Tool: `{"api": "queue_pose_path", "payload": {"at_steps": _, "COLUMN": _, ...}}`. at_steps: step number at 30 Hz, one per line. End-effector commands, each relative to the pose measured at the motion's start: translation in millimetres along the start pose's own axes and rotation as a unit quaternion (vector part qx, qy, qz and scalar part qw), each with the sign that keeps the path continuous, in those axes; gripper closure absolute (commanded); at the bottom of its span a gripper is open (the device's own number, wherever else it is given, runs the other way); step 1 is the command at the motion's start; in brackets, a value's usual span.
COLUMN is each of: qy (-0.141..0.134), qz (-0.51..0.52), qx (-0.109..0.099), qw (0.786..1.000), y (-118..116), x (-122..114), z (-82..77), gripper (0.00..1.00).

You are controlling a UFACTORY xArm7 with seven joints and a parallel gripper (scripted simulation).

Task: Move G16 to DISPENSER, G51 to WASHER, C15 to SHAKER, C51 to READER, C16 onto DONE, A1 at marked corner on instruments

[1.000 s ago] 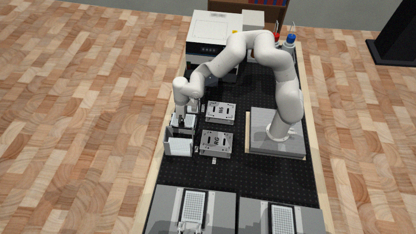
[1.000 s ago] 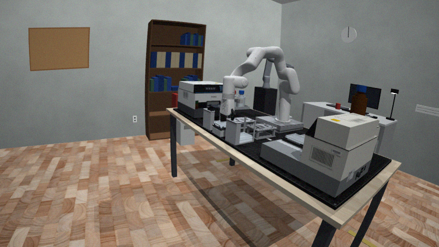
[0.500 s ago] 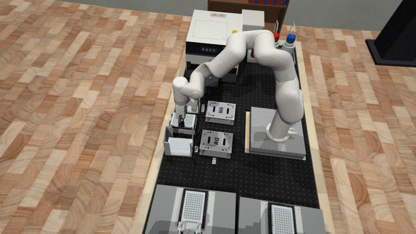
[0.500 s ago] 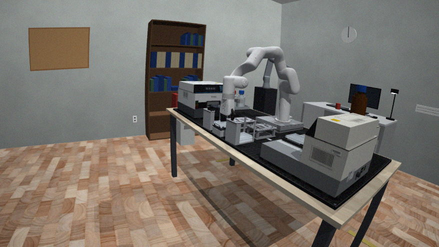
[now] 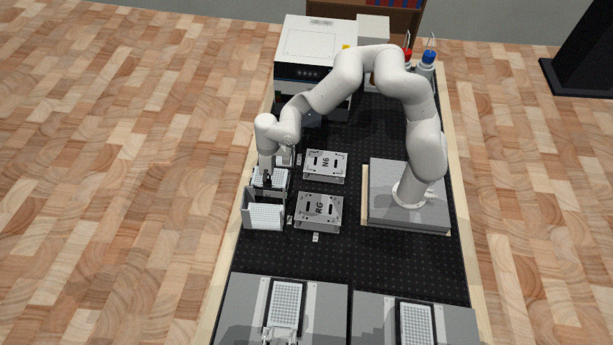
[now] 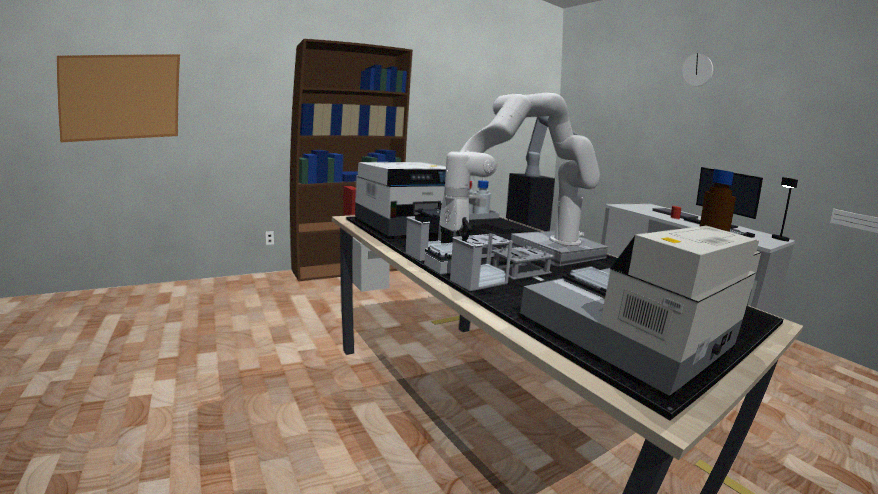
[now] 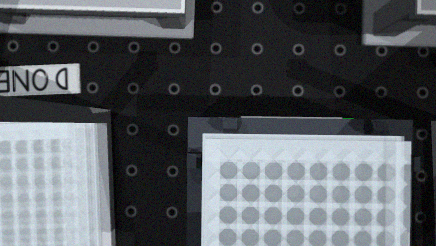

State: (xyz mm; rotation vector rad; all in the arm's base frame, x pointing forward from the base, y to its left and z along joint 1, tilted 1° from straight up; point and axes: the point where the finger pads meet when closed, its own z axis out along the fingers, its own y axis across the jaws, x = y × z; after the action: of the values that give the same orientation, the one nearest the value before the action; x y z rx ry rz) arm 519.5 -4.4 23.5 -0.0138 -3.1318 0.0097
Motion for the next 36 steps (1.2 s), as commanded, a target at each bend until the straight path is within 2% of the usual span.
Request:
{"api": "queue_pose_path", "payload": {"at_steps": 1, "qy": -0.003, "qz": 0.000, "qx": 0.000, "qw": 1.000, "y": 0.0, "x": -1.9, "z": -2.1, "gripper": 1.00}}
{"api": "queue_pose_path", "payload": {"at_steps": 36, "qy": -0.003, "qz": 0.000, "qx": 0.000, "qw": 1.000, "y": 0.0, "x": -1.8, "z": -8.4, "gripper": 1.00}}
